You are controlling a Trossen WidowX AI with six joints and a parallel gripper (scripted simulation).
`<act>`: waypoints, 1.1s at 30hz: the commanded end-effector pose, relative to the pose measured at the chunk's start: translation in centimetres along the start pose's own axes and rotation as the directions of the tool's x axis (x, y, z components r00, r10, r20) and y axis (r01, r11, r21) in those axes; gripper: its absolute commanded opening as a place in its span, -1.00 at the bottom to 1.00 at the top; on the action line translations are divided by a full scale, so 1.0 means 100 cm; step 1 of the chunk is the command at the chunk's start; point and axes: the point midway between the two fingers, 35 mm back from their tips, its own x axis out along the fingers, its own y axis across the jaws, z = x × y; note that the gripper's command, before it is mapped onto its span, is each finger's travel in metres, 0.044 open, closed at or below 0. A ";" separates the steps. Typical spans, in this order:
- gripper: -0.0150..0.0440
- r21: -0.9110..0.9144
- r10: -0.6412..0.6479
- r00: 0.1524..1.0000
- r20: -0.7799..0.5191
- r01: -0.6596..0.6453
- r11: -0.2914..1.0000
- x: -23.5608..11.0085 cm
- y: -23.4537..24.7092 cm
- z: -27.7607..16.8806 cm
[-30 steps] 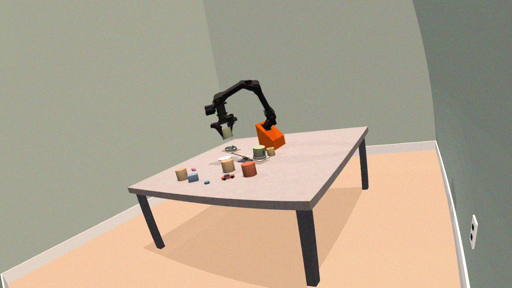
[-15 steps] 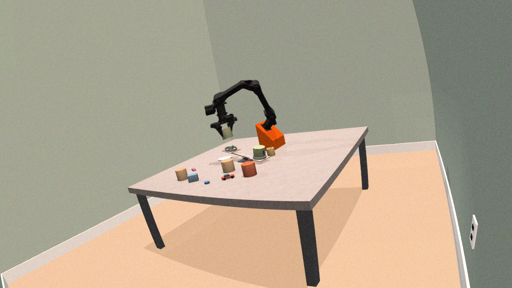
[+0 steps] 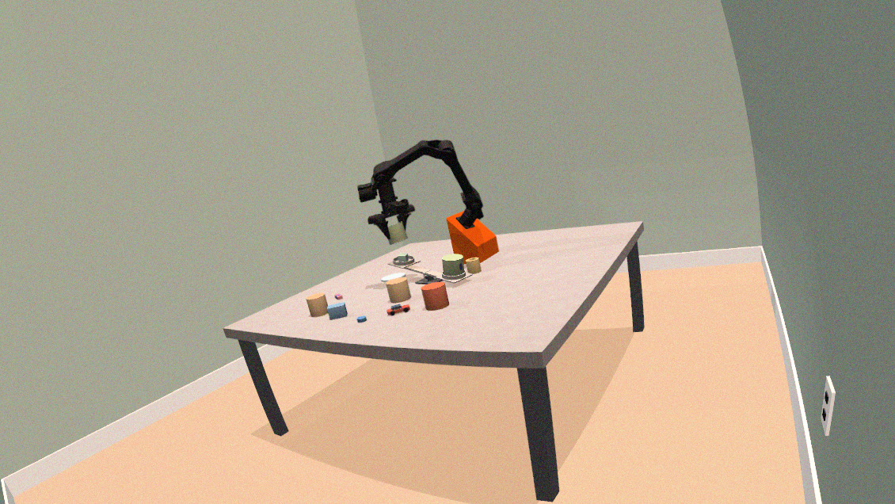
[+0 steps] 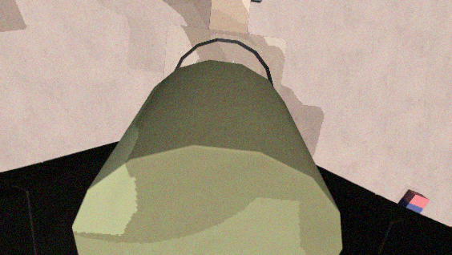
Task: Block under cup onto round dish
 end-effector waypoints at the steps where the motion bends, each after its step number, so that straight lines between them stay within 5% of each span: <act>1: -0.49 0.001 -0.001 1.000 0.000 0.001 1.000 0.000 0.000 0.000; 10: -0.49 0.008 0.000 1.000 -0.003 0.000 1.000 0.003 0.005 -0.011; 33: -0.49 0.001 -0.011 1.000 -0.024 0.011 1.000 0.074 0.088 -0.152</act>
